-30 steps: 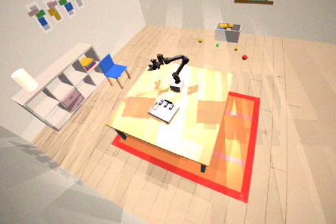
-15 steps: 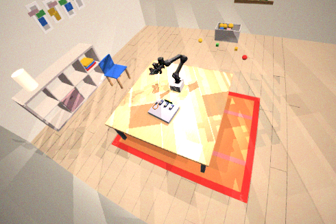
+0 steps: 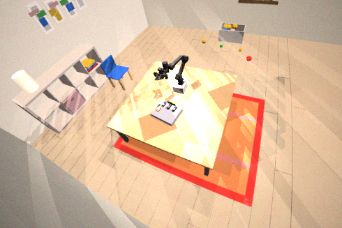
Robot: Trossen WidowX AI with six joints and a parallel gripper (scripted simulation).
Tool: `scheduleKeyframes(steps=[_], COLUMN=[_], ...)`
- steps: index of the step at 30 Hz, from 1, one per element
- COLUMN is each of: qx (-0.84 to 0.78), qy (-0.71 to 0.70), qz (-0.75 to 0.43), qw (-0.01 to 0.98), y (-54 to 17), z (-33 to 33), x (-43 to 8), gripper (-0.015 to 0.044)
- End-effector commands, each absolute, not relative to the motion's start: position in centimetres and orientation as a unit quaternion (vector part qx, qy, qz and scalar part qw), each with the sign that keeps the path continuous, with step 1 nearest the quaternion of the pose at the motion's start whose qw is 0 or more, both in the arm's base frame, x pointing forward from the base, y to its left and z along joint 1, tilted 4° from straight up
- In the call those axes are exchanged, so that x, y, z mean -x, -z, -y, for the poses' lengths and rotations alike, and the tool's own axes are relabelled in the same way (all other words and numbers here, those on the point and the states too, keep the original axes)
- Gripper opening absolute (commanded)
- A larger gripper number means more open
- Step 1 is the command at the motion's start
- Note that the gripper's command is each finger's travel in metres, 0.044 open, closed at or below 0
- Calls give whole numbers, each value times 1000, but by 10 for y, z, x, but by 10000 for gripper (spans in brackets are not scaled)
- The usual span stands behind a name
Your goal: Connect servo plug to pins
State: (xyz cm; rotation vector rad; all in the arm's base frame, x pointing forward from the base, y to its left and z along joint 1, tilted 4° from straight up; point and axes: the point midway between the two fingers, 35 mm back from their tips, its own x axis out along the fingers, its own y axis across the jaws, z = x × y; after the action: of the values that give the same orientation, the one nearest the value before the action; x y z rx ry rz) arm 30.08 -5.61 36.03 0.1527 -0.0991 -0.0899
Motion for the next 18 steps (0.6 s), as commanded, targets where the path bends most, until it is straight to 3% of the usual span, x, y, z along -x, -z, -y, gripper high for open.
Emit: scheduleKeyframes(steps=[1, 18], qx=[-58, 65], qy=[35, 7], qz=[44, -1], qw=[997, 998], y=[-352, -321], z=[43, 5], x=[-306, -326], gripper=[115, 115])
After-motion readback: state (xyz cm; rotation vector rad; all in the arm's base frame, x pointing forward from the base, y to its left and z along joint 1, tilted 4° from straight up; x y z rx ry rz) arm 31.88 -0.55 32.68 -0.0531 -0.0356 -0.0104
